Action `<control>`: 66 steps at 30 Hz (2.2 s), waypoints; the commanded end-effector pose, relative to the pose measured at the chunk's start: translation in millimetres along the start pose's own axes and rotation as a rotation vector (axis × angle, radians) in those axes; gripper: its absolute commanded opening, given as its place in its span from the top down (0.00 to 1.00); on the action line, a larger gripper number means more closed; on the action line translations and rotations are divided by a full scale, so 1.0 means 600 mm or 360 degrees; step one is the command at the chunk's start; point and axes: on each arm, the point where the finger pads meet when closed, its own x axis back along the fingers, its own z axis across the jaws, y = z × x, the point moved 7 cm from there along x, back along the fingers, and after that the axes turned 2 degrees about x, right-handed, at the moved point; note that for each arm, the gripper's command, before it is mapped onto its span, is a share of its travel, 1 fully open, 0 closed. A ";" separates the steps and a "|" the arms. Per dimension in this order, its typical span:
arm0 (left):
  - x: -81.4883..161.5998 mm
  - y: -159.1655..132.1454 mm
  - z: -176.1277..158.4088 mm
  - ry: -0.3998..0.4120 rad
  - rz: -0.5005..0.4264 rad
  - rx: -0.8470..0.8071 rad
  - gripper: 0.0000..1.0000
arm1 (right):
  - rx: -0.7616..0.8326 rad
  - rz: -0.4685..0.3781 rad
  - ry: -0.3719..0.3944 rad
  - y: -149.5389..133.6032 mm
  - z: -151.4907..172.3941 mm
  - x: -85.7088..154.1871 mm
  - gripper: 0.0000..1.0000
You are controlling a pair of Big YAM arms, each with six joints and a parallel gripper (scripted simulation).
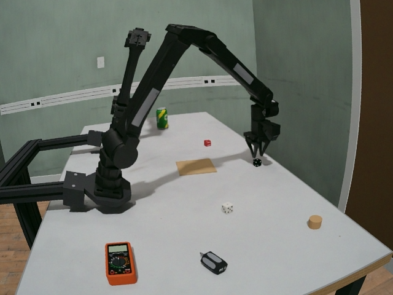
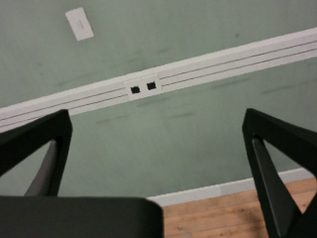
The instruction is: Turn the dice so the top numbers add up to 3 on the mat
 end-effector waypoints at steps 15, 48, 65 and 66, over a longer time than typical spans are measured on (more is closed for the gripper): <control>0.009 0.007 0.008 0.0025 -0.0008 -0.0027 0.00 | -0.0019 0.0004 0.0015 0.014 0.007 -0.011 0.61; 0.009 0.007 0.008 0.0025 -0.0008 -0.0027 0.00 | -0.0022 0.0004 0.0023 0.017 0.004 -0.052 0.61; 0.009 0.007 0.008 0.0025 -0.0008 -0.0027 0.00 | -0.0024 0.0004 0.0031 0.017 0.010 -0.053 0.61; 0.009 0.007 0.008 0.0025 -0.0008 -0.0027 0.00 | -0.0024 0.0004 0.0031 0.017 0.010 -0.053 0.61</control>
